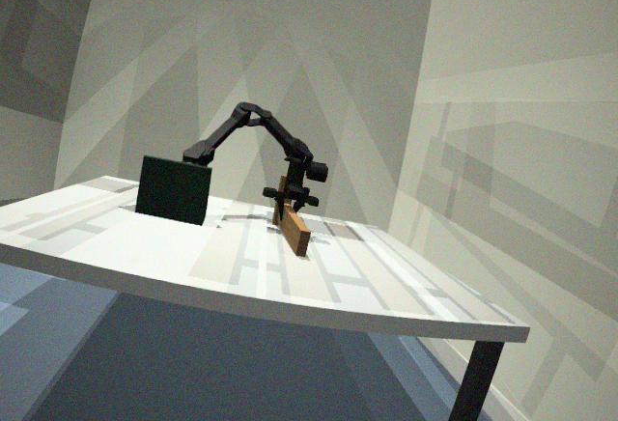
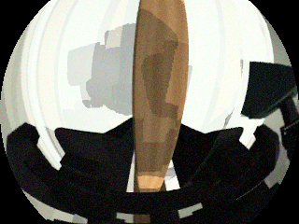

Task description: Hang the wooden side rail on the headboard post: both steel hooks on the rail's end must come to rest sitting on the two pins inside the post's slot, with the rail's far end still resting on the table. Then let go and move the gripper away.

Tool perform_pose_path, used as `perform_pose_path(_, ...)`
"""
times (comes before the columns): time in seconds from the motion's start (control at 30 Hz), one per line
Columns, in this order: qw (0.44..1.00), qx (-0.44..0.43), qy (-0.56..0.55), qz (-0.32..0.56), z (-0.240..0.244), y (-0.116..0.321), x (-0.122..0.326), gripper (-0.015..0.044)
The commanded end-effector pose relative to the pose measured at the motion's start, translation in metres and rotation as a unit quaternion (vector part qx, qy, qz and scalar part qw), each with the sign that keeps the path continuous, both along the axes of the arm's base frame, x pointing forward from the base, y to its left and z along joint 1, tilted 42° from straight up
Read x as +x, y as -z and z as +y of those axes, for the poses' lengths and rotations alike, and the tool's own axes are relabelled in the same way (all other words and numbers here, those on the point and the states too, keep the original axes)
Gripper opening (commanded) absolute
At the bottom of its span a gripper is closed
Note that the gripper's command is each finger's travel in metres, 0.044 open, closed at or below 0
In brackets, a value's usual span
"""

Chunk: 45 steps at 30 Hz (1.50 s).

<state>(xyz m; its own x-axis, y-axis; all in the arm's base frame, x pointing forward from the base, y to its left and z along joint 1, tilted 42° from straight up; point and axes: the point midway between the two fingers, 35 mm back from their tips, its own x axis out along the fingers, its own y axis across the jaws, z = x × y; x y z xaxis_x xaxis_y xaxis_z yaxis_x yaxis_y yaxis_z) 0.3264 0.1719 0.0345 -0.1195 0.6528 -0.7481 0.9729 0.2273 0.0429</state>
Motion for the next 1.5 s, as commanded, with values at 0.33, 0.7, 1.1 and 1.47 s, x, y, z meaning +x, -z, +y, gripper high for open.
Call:
perform_pose_path(0.33,1.0,0.006,0.001,-0.006,0.002,-0.0015,0.0017,0.0)
perform_pose_path(0.7,1.0,0.006,0.001,-0.006,0.0032,-0.0001,0.0015,0.0)
perform_pose_path(1.1,1.0,0.006,0.001,-0.006,0.0045,0.0013,0.0013,0.0)
perform_pose_path(1.47,1.0,0.006,0.001,-0.006,0.0057,0.0027,0.001,0.0)
